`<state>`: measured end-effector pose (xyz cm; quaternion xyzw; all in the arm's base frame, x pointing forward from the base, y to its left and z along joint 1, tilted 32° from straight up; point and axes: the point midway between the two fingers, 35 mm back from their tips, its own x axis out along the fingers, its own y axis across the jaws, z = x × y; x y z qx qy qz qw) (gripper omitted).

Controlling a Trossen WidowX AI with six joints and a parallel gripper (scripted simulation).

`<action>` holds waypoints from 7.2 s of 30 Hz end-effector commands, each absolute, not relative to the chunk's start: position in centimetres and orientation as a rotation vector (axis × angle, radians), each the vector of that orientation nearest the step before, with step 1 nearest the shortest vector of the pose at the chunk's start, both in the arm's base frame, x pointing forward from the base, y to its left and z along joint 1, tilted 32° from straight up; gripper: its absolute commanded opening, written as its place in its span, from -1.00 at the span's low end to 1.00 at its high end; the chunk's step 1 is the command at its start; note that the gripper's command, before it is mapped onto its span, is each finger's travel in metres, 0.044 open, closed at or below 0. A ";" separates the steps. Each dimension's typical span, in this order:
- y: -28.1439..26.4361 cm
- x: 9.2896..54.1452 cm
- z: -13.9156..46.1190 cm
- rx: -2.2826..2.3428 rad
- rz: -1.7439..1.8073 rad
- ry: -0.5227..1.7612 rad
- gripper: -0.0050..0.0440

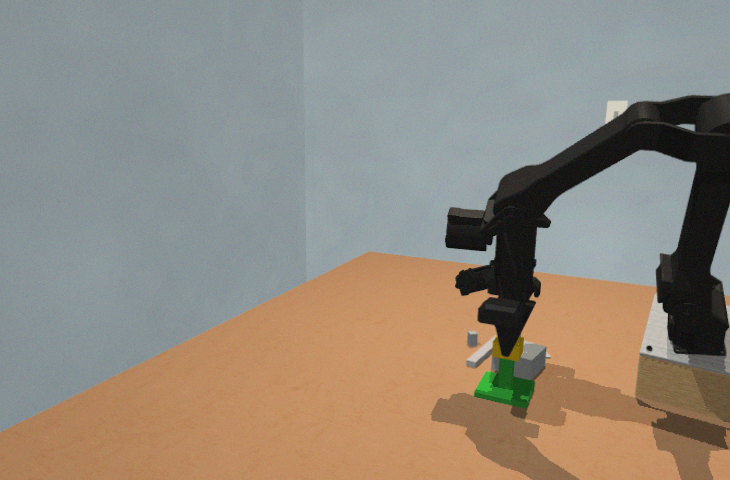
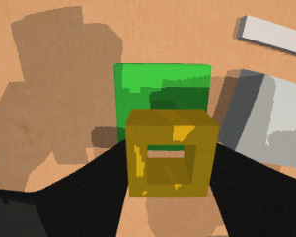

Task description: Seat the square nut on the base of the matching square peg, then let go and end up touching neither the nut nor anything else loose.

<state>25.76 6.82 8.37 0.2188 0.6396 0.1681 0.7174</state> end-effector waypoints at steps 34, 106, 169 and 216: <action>6.9 25.9 8.0 0.485 0.368 1.415 -0.80; 7.8 26.2 6.5 0.484 0.367 1.415 -0.80; 9.6 26.6 3.9 0.485 0.368 1.415 -0.80; 9.6 26.6 3.9 0.479 0.371 1.414 0.27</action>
